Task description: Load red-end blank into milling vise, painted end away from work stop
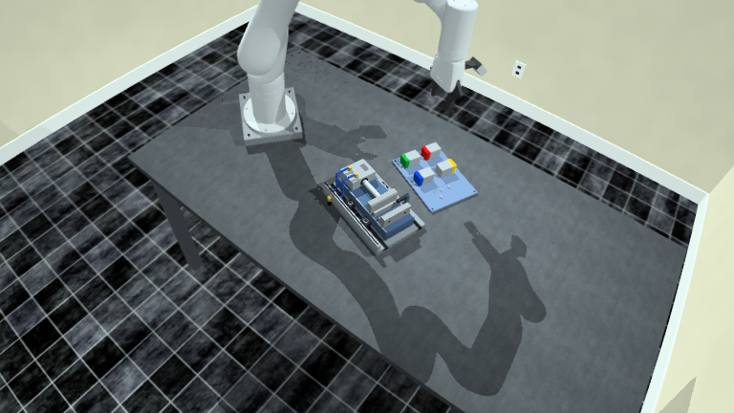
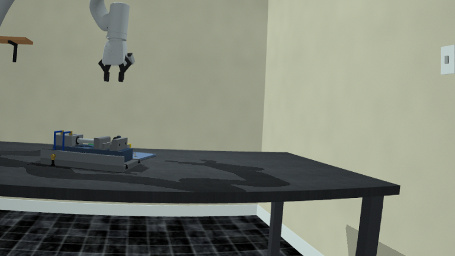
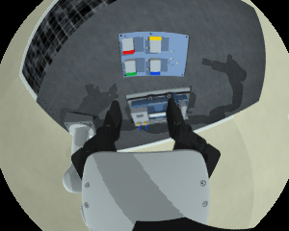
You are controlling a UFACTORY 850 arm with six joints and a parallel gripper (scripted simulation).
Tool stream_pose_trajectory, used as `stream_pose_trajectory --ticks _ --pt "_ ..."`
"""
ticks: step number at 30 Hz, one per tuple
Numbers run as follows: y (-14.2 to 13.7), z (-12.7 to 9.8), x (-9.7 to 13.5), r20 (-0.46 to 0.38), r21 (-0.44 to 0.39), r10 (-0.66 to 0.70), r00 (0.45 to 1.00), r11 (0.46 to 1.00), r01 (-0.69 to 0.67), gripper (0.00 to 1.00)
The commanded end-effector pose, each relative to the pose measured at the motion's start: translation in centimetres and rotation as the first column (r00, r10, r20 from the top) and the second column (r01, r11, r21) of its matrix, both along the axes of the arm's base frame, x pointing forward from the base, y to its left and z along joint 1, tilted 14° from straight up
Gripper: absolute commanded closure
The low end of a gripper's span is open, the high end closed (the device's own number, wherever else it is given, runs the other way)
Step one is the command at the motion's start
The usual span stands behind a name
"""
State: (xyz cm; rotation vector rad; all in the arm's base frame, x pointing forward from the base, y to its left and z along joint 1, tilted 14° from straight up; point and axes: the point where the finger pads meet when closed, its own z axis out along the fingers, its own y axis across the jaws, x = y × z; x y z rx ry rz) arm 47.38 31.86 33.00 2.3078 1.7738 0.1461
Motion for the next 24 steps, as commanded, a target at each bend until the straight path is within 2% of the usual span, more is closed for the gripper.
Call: stream_pose_trajectory --ticks 1,15,24 --pt "0.0 0.1 0.0 0.002 0.001 0.0 1.0 1.0 0.0 0.3" --pt "0.0 0.1 0.0 0.002 0.001 0.0 1.0 1.0 0.0 0.3" --pt "0.8 -4.3 0.2 0.002 0.001 -0.001 1.0 1.0 0.001 0.3"
